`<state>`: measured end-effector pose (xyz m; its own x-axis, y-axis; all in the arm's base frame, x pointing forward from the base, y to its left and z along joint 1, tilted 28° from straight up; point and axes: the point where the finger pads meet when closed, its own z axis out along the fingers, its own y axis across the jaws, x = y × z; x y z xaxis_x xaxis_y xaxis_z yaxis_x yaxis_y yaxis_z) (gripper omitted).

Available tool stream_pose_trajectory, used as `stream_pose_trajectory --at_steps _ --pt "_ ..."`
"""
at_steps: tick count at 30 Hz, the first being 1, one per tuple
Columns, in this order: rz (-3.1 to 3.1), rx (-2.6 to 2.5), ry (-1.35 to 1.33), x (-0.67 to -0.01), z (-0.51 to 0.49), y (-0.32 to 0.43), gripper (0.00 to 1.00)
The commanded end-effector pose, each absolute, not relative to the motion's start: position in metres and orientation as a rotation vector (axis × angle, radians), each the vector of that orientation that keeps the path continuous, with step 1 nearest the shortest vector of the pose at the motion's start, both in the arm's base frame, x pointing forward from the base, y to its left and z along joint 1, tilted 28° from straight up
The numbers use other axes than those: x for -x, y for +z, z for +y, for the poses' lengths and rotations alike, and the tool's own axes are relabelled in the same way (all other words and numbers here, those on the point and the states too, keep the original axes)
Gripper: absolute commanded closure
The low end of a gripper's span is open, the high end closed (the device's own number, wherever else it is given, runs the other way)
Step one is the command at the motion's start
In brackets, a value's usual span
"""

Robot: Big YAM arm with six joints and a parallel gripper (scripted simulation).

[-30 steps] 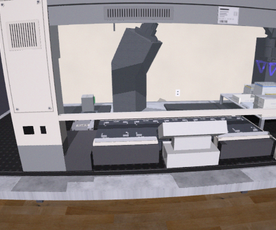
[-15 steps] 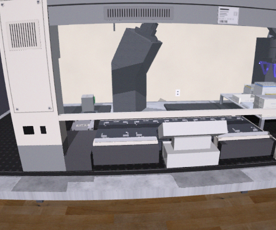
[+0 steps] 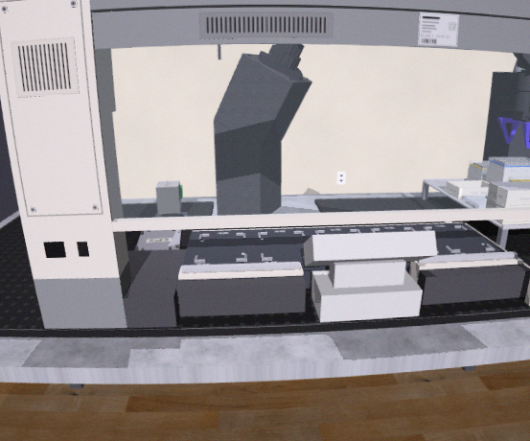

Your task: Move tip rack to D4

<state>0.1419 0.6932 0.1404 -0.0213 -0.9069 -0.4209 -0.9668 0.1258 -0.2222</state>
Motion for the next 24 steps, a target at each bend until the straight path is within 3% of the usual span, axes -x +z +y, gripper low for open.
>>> stream_pose_trajectory --at_steps 1,12,13,24 --pt "1.911 1.786 0.212 -0.139 0.702 0.17 0.0" --pt "1.911 1.786 0.212 -0.139 0.702 0.17 0.0" --pt "1.893 1.758 0.235 -0.154 0.702 0.199 0.0" --pt "1.904 1.775 0.212 -0.198 0.697 0.192 0.0"
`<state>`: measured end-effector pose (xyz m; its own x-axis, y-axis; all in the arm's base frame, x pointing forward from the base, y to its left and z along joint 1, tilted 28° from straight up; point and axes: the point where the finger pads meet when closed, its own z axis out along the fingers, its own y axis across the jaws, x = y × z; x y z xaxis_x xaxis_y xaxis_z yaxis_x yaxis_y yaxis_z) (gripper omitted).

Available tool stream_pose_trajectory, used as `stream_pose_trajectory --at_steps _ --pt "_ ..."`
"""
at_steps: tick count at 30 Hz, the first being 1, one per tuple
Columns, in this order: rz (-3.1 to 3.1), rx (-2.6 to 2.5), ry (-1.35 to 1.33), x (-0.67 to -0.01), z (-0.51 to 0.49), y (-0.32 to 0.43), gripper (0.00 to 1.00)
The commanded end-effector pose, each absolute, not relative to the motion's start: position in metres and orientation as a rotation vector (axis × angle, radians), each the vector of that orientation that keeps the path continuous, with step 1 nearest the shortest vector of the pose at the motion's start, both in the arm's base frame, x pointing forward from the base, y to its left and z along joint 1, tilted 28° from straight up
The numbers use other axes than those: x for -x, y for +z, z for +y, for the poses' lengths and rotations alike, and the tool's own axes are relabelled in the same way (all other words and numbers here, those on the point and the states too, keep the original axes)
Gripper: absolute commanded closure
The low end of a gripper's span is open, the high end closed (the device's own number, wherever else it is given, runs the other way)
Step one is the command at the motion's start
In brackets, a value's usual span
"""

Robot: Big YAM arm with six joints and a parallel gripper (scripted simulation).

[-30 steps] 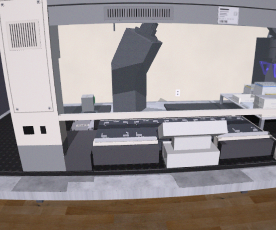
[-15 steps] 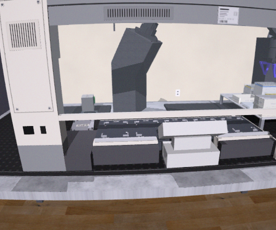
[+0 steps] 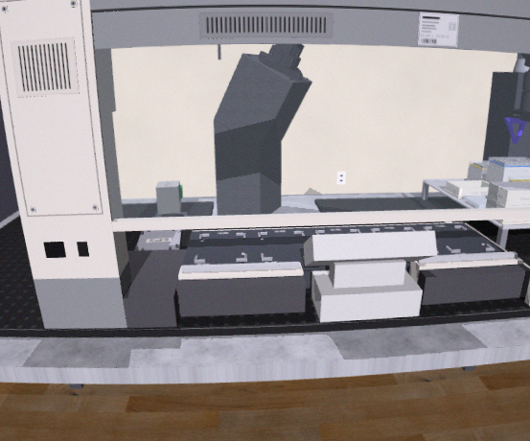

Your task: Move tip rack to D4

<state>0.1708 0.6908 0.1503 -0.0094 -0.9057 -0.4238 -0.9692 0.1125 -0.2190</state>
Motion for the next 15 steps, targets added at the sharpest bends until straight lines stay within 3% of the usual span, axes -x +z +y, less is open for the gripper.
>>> stream_pose_trajectory --at_steps 1,15 --pt "1.907 1.778 0.207 -0.203 0.697 0.189 0.0" --pt "1.907 1.783 0.204 -0.245 0.688 0.196 0.0"
